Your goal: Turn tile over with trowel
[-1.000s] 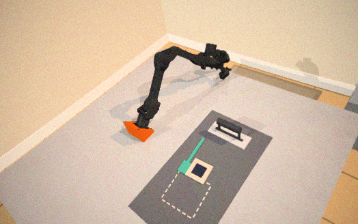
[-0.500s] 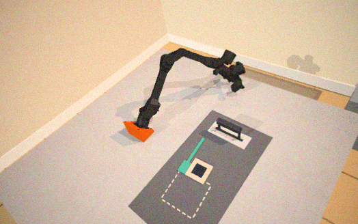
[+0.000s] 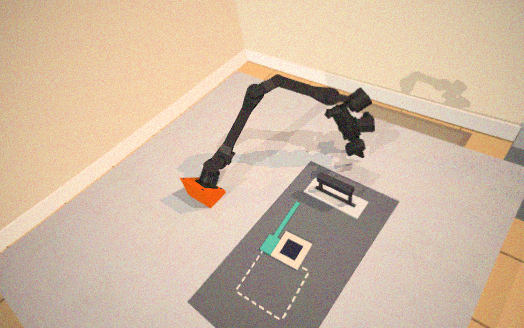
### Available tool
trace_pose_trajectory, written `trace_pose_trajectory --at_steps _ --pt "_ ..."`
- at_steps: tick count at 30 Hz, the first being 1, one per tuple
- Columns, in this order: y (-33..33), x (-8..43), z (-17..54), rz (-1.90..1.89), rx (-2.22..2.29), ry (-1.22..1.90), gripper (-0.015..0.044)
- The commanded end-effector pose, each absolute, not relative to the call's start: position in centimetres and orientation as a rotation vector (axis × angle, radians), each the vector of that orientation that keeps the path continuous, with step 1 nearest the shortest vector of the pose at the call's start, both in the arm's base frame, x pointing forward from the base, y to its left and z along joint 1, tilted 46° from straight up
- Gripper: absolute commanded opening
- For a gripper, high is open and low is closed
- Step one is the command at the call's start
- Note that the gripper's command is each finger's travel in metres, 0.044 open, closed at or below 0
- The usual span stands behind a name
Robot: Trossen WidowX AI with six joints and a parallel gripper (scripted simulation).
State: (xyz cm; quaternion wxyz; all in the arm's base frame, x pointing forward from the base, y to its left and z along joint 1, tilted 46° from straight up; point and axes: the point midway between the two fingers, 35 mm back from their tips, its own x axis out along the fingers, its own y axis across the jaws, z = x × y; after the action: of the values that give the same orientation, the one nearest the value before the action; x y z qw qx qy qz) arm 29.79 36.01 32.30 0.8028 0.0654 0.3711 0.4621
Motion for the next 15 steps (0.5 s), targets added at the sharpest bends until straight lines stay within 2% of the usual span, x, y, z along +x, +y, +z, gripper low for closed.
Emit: trace_pose_trajectory --at_steps 1,15 --pt "33.5 31.8 29.9 0.955 0.116 0.907 0.027" --pt "21.9 36.1 24.6 0.848 0.243 1.3 0.027"
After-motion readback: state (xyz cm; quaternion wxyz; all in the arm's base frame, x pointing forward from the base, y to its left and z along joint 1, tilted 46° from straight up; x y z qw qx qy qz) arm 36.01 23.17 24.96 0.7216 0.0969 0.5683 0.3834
